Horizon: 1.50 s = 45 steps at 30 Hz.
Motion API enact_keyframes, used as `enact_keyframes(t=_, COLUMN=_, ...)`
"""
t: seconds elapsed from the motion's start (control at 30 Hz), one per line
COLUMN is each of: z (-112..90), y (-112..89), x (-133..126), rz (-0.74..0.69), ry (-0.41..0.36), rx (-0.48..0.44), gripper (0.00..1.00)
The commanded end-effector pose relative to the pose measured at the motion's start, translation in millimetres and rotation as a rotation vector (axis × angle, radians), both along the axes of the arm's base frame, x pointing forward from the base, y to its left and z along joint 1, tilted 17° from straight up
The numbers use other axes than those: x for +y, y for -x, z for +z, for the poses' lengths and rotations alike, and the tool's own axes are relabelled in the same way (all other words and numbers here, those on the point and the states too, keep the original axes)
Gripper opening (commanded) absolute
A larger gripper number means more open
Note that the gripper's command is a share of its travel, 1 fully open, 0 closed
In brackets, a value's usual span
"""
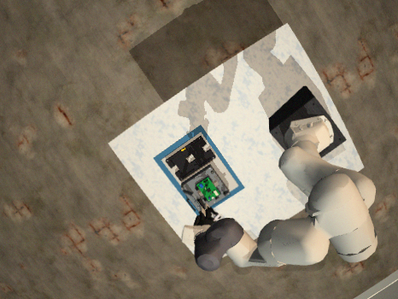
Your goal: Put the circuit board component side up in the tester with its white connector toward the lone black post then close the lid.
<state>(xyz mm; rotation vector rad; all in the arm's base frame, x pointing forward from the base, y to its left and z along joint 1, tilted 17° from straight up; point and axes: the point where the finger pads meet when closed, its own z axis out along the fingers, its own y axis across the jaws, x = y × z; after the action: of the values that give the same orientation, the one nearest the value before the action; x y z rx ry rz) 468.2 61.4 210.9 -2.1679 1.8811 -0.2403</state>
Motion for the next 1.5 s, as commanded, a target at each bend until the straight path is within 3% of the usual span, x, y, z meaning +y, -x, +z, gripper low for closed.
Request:
enact_keyframes(t=0.0, z=-11, y=10, x=-1, rz=-0.004, ry=0.003, rx=0.010, gripper=0.00)
enact_keyframes(t=0.4, z=-31, y=27, x=-2, rz=-0.004, ry=0.003, rx=0.010, gripper=0.00)
enact_keyframes(t=0.8, z=-63, y=45, x=-4, rz=-0.004, ry=0.003, rx=0.010, gripper=0.00)
enact_keyframes(t=1.47, z=-112, y=60, x=-4, rz=-0.004, ry=0.003, rx=0.010, gripper=0.00)
